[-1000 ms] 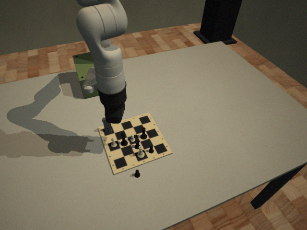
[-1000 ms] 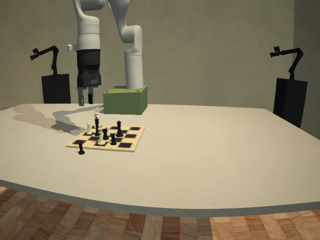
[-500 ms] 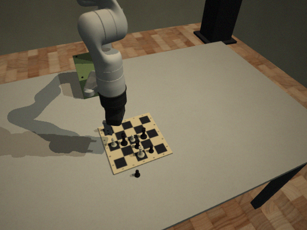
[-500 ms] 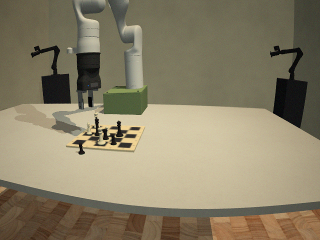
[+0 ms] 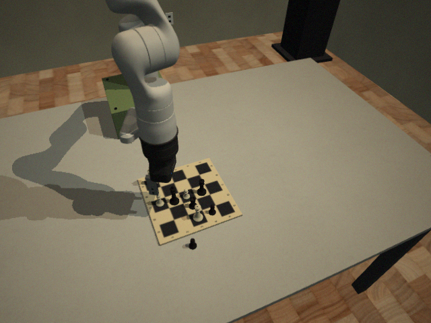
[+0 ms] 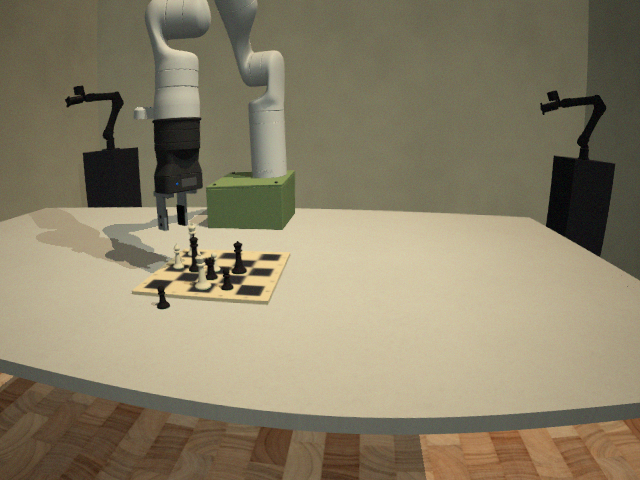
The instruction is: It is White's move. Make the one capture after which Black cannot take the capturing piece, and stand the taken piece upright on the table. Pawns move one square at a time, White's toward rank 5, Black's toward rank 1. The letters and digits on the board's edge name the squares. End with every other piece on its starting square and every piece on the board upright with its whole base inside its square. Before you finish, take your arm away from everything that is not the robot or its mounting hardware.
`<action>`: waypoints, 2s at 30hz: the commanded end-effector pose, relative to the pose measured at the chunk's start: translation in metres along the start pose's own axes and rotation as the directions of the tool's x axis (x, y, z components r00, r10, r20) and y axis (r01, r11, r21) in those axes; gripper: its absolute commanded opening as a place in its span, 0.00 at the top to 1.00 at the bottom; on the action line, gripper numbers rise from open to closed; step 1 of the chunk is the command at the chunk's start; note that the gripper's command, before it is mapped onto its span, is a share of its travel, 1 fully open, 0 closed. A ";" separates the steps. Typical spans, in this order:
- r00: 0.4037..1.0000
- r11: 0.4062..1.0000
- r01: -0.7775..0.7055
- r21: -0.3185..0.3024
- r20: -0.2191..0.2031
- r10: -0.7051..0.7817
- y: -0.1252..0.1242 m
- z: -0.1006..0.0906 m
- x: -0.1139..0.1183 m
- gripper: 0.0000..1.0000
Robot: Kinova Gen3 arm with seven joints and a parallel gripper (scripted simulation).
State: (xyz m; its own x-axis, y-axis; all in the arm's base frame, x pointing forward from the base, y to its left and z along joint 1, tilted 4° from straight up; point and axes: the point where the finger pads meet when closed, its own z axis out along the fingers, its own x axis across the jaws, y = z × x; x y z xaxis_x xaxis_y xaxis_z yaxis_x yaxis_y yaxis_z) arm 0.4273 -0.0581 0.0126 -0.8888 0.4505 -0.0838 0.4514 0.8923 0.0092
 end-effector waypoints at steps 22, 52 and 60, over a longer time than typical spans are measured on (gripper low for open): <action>1.000 1.000 0.002 0.002 -0.006 -0.002 0.000 0.021 0.003 0.27; 1.000 1.000 0.002 0.002 -0.006 -0.002 0.000 0.021 0.003 0.27; 1.000 1.000 0.002 0.002 -0.006 -0.002 0.000 0.021 0.003 0.27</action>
State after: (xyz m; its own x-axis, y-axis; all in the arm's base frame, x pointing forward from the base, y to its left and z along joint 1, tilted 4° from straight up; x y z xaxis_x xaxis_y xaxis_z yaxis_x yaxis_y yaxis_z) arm 0.4258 -0.0572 -0.0094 -0.8905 0.4486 -0.0758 0.4495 0.8933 0.0061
